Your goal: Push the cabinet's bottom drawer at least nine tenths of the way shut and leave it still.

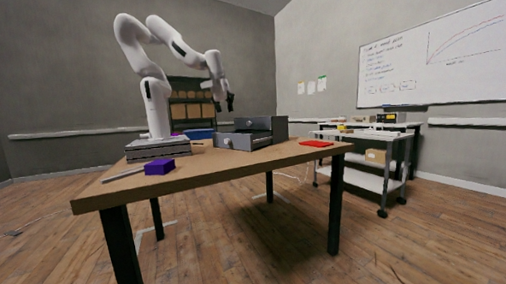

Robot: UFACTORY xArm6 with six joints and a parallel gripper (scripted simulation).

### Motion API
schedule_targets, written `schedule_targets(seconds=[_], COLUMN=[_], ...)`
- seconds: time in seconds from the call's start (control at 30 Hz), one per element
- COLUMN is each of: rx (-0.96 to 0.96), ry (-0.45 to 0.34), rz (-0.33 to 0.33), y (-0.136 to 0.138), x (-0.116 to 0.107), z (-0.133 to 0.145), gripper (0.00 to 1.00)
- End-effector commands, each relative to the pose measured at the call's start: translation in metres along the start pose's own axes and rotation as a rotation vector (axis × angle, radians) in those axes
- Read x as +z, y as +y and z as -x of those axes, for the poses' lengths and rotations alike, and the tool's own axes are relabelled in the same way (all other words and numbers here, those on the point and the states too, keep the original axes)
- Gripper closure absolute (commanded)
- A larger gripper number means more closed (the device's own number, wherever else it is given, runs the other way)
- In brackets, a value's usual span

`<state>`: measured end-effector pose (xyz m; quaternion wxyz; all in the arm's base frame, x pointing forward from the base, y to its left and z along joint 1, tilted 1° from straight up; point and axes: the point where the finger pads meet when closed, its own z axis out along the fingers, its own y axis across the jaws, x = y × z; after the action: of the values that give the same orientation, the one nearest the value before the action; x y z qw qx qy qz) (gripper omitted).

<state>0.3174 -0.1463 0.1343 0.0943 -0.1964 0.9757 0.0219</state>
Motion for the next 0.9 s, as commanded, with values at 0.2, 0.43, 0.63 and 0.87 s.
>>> schedule_targets(seconds=[0.2,0.43,0.63,0.87], rx=[0.0,0.0,0.0,0.0], ry=[-0.002,-0.002,-0.002,-0.002], rz=[-0.003,-0.003,-0.003,-0.003], y=[-0.001,-0.001,-0.001,-0.001], x=[0.017,0.043,0.064,0.077], z=[-0.003,-0.009,-0.013,-0.016], gripper=[0.0,0.0,0.0,0.0])
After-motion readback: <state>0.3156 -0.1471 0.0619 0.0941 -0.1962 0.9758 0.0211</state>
